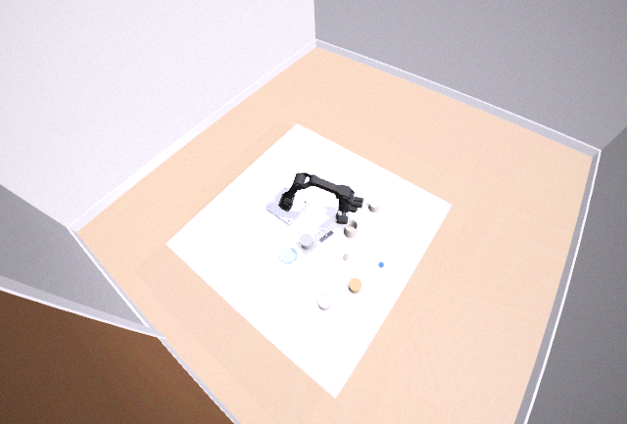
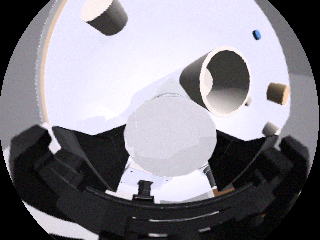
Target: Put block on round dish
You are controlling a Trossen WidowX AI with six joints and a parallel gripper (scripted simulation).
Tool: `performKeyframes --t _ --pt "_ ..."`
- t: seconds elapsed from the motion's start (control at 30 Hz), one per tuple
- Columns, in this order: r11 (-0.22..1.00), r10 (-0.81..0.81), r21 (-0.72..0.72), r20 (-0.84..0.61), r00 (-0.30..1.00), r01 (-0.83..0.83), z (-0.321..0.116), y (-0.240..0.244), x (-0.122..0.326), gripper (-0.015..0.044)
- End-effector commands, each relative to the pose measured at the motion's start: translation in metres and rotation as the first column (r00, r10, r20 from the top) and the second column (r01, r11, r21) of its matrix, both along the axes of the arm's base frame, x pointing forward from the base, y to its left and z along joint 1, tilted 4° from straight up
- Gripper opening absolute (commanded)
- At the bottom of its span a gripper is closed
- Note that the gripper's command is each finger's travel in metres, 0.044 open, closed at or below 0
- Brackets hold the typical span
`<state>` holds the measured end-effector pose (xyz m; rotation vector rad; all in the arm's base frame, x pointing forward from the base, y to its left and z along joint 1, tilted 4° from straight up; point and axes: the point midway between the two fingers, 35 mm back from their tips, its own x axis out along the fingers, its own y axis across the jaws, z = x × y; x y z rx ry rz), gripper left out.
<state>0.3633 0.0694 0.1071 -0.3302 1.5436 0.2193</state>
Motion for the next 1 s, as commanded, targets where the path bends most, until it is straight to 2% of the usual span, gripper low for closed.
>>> performKeyframes --t 0.0,0.97 --pt "1.0 0.0 0.014 0.029 1.0 -0.001 0.012 0.005 0.005 0.0" --pt "1.0 0.0 0.015 0.029 1.0 -0.001 0.05 0.006 0.003 0.0"
